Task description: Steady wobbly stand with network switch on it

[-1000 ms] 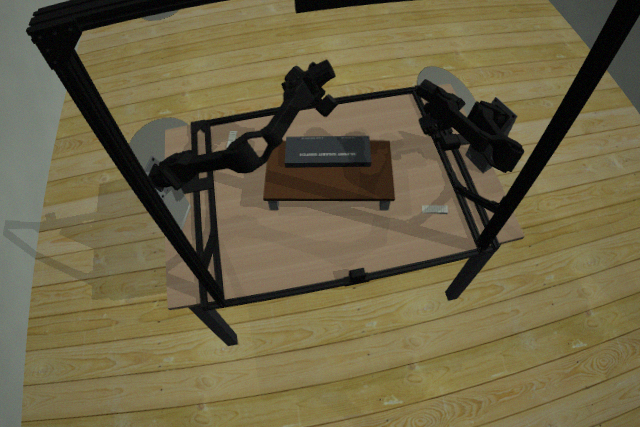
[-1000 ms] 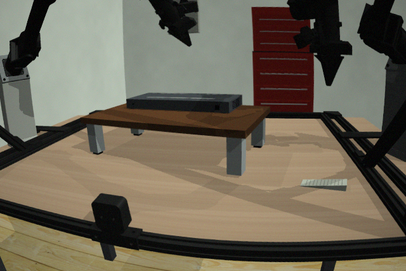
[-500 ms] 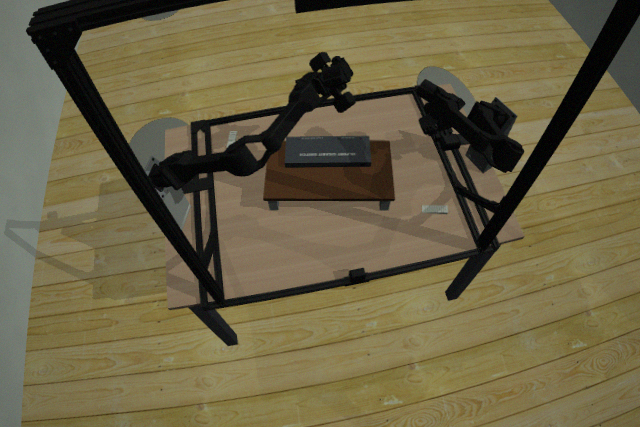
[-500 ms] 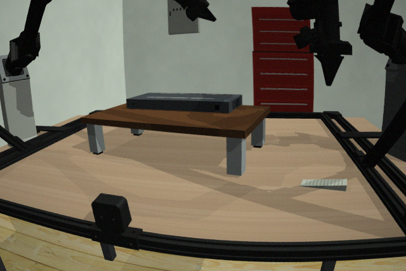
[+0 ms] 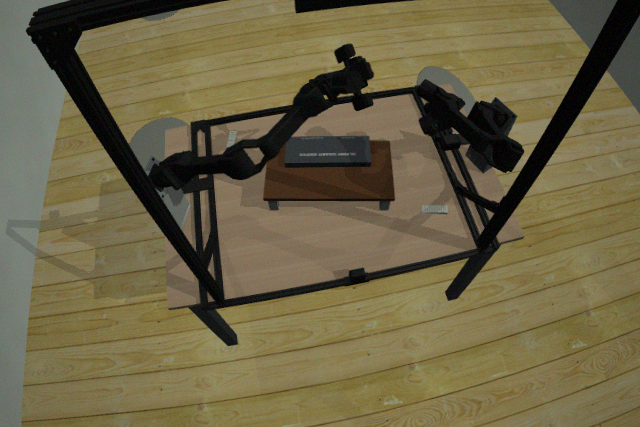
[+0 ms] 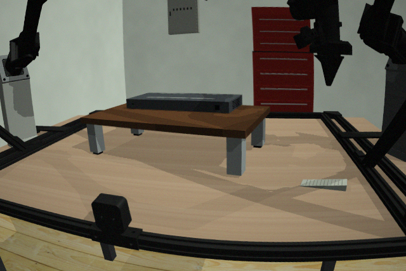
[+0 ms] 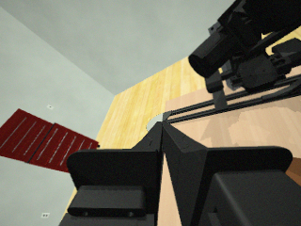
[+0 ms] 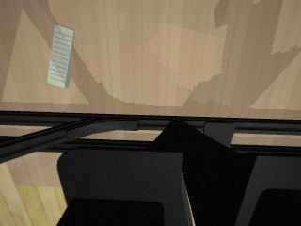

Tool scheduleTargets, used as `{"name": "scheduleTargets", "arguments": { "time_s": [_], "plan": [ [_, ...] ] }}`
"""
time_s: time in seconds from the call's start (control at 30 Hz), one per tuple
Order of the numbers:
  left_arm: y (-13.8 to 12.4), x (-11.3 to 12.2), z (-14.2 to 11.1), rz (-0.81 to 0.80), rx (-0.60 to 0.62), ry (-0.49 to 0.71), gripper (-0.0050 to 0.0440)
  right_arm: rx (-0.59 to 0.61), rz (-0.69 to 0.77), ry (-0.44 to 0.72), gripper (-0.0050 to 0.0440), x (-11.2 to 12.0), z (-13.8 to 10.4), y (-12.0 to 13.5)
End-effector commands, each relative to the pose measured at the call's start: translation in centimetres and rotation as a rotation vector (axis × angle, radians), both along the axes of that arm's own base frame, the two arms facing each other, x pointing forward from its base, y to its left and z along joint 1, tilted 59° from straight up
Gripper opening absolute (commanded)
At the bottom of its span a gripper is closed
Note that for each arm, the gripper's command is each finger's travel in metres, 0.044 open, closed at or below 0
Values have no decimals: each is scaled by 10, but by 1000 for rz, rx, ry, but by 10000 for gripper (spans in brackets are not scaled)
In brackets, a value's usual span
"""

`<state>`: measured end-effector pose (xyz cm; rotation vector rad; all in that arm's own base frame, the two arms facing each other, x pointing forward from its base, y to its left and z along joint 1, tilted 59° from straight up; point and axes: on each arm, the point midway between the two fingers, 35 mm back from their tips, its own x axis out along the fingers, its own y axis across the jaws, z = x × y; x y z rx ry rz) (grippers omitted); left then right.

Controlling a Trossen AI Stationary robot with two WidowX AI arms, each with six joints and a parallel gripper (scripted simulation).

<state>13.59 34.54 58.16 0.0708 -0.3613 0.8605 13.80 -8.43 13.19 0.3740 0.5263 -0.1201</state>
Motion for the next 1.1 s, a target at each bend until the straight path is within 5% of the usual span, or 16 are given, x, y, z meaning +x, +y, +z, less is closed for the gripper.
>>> {"name": "scheduleTargets", "arguments": {
  "time_s": [0.0, 0.13, 0.33, 0.7, 0.9, 1.07],
  "plan": [
    [-30, -13, 52, 63, 193, -36, 0, 0, 0, 0, 0, 0, 0, 0],
    [-60, -27, 93, 130, 366, -80, 0, 0, 0, 0, 0, 0, 0, 0],
    [-60, -27, 93, 130, 366, -80, 0, 0, 0, 0, 0, 0, 0, 0],
    [-161, -68, 173, 287, 770, -231, 0, 0, 0, 0, 0, 0, 0, 0],
    [-161, -68, 173, 287, 770, -231, 0, 0, 0, 0, 0, 0, 0, 0],
    [-209, -86, 193, 345, 924, -311, 0, 0, 0, 0, 0, 0, 0, 0]
  ]
}}
